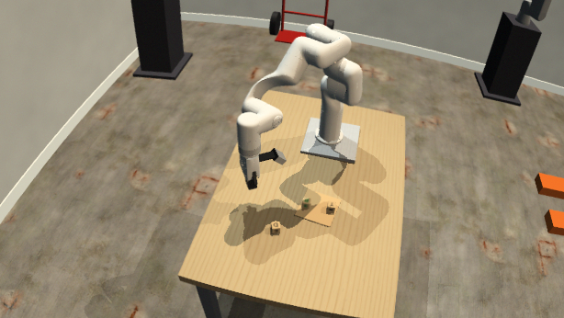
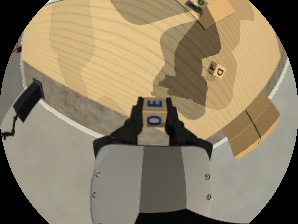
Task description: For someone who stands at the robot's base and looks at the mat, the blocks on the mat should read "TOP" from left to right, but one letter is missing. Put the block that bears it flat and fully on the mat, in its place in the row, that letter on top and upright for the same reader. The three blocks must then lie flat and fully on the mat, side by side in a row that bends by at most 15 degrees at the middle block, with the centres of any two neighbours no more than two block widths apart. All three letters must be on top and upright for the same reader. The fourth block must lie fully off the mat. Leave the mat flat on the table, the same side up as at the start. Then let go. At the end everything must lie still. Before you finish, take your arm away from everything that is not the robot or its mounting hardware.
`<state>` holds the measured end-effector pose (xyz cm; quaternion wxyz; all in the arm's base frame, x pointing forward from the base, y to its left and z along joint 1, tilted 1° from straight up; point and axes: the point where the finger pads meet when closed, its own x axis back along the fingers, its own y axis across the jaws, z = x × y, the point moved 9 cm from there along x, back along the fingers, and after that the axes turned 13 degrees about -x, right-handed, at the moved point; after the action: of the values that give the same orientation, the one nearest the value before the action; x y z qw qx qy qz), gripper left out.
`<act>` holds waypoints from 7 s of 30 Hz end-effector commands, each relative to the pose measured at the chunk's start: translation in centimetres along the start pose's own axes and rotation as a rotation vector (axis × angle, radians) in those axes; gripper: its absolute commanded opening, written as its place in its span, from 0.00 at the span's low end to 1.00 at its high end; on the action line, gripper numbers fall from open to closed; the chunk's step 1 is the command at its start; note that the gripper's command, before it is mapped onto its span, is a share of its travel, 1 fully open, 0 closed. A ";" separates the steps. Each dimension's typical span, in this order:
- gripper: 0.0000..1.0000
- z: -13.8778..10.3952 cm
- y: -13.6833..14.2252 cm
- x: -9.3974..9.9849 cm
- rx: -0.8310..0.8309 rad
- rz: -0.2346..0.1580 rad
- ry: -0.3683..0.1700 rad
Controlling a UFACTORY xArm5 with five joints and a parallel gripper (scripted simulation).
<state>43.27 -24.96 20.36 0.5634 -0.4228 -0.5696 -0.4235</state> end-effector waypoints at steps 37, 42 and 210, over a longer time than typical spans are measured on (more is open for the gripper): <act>0.27 12.0 4.4 0.4 1.257 -0.001 0.003; 0.27 13.4 4.7 0.4 1.400 -0.002 0.004; 0.27 24.7 4.7 -9.4 2.625 -0.006 0.010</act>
<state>40.75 -0.01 10.69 0.5547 0.4404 -0.5529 0.4390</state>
